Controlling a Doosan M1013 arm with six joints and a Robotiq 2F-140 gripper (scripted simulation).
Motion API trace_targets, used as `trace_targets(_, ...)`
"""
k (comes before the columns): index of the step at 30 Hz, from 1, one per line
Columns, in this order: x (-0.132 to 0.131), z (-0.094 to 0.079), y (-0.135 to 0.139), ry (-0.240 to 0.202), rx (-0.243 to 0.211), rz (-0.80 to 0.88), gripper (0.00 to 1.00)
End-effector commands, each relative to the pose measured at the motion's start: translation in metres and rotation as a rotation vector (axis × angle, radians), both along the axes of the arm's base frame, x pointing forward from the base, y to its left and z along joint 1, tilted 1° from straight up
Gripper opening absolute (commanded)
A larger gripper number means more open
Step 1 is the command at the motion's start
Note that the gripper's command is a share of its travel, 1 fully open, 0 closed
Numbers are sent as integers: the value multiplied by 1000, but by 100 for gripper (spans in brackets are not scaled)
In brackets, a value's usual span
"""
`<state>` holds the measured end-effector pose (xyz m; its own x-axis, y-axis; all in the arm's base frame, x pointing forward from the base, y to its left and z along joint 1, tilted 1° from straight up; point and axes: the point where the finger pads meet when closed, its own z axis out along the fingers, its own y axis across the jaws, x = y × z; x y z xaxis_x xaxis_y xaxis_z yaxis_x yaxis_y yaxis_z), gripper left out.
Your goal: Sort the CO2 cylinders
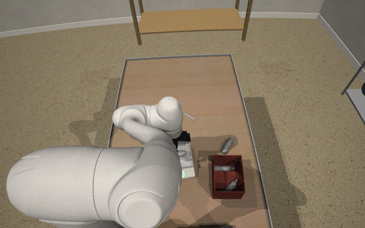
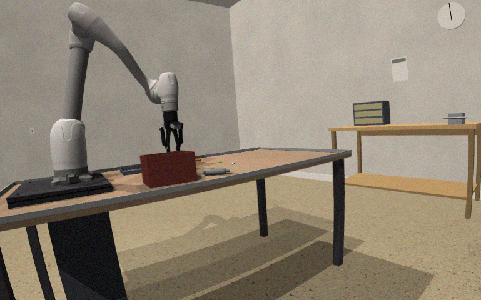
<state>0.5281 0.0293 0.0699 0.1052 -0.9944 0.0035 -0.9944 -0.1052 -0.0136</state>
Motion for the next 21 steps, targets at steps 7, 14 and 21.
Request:
trace_targets(7,0,-1,0,-1,0,0,40)
trace_targets(14,0,-1,0,-1,0,0,10)
trace_targets(21,0,3,0,-1,0,0,10)
